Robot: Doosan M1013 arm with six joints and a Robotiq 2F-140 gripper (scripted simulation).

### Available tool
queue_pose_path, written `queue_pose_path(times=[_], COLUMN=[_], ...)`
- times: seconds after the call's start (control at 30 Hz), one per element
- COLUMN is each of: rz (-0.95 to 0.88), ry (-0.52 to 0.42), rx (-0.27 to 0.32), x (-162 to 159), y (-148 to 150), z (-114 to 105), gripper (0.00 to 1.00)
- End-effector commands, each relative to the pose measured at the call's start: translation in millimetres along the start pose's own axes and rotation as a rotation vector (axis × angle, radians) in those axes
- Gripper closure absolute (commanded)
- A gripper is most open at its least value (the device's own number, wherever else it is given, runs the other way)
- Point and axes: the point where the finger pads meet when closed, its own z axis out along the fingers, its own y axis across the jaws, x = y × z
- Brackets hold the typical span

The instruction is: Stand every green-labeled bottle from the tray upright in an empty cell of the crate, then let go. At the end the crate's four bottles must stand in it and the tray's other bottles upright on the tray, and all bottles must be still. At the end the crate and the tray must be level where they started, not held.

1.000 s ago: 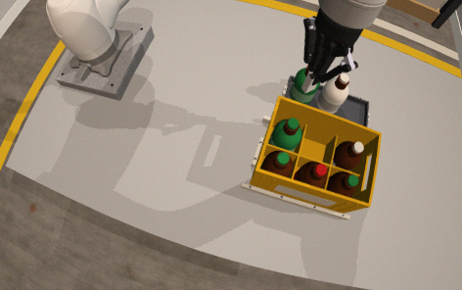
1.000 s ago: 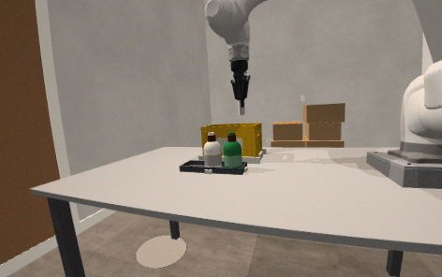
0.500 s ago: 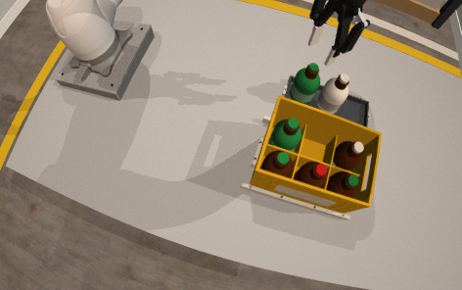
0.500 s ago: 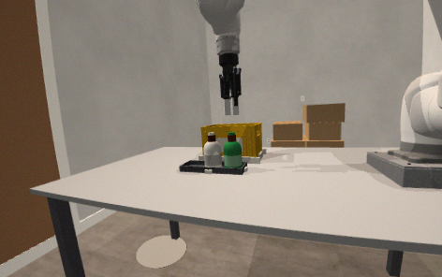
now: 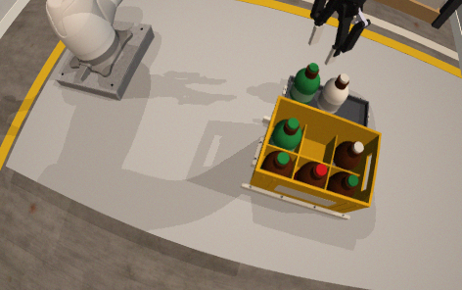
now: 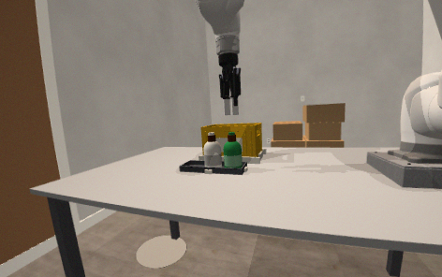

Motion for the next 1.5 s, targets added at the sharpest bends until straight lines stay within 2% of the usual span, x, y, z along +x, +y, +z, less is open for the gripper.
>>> queue_pose_path(times=[0.0,0.83,1.47], rz=[0.006,0.006,0.006], ry=[0.001,0.001,0.001], rx=[-0.005,-0.005,-0.005], x=[-2.3,-2.4,-2.7], y=[1.9,1.7,0.8], z=[1.4,7.0,29.0], gripper=[0.62,0.62,0.62])
